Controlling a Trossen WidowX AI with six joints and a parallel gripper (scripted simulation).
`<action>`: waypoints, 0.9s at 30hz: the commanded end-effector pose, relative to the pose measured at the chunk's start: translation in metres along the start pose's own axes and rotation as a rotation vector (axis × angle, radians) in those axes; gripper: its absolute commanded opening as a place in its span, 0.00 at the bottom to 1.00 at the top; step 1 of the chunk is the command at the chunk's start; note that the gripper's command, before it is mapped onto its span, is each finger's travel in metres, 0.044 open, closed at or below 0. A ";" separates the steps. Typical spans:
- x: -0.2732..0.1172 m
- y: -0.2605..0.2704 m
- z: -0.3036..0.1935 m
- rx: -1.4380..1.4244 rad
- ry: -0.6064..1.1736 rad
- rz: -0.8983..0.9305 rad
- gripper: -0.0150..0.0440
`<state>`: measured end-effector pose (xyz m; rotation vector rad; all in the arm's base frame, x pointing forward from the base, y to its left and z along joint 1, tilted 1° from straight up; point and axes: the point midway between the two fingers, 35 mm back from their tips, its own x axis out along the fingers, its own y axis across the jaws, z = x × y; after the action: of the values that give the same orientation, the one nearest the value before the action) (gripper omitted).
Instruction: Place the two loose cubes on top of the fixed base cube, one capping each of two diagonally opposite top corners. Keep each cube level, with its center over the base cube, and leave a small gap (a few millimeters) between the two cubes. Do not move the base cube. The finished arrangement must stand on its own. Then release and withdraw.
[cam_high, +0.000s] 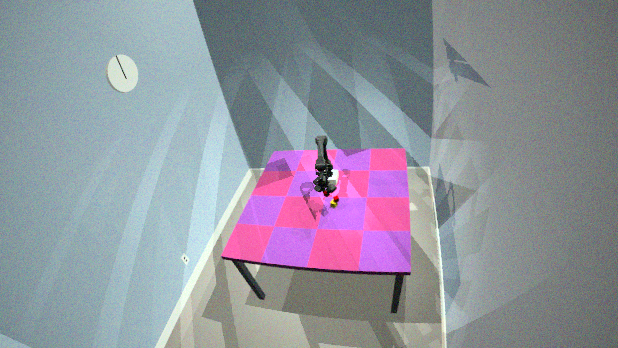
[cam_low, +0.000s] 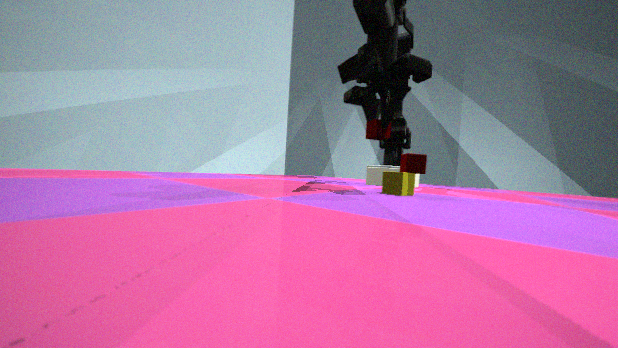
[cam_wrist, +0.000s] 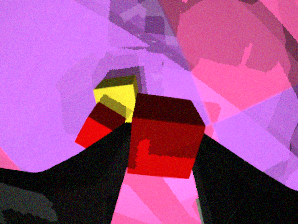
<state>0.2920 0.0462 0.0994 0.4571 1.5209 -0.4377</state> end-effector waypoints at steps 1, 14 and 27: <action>-0.002 0.008 0.001 0.110 -0.007 0.008 0.43; 0.000 0.026 -0.004 0.485 -0.004 0.011 0.43; 0.023 0.025 -0.004 0.497 -0.004 0.011 0.43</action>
<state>0.3053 0.0703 0.0873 0.8473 1.3911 -0.8016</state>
